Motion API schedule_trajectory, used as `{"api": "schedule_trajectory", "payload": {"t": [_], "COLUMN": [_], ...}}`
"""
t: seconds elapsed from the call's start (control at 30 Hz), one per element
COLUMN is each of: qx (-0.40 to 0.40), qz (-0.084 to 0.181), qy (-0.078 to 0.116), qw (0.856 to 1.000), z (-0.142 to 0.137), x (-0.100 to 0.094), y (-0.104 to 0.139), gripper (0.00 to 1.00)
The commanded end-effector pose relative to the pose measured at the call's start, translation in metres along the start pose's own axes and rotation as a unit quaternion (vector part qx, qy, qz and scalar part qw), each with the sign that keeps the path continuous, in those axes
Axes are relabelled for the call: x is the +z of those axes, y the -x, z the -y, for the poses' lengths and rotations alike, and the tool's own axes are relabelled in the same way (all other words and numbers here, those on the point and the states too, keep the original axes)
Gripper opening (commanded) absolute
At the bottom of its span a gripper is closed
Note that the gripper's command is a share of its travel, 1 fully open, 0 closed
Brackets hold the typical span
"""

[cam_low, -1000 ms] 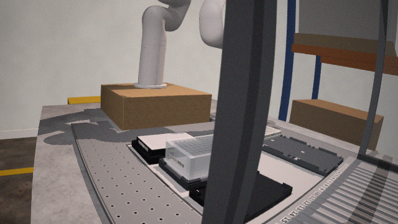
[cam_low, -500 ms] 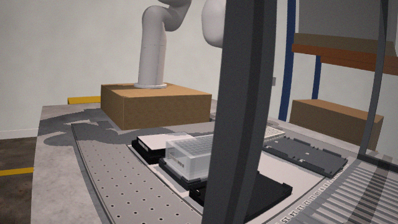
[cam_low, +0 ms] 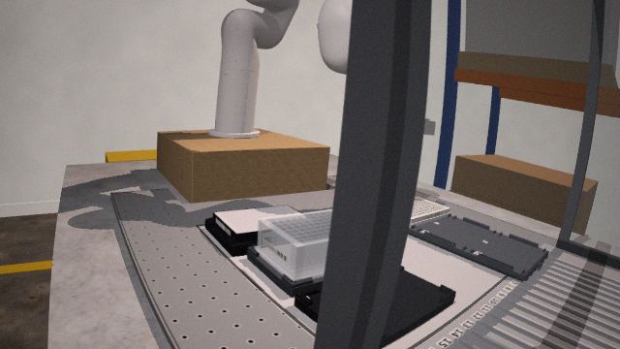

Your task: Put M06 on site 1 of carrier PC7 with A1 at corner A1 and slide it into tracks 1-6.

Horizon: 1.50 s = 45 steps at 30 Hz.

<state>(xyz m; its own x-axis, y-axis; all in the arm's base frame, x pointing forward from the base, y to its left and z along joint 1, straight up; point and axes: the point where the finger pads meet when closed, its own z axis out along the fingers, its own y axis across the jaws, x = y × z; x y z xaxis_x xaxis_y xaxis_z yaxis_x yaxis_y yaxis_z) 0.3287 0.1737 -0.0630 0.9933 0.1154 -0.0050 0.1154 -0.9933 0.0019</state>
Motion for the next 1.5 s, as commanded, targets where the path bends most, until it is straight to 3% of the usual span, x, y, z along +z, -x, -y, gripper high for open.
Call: {"api": "schedule_trajectory", "payload": {"t": [0.0, 1.47], "qx": [0.000, 0.000], "qz": [-0.002, -0.002], "qy": [-0.001, -0.001], "qw": [1.000, 1.000], "z": [0.001, 0.001], "x": [-0.001, -0.001], "y": [-0.005, -0.045], "gripper": [0.81, 0.81]}}
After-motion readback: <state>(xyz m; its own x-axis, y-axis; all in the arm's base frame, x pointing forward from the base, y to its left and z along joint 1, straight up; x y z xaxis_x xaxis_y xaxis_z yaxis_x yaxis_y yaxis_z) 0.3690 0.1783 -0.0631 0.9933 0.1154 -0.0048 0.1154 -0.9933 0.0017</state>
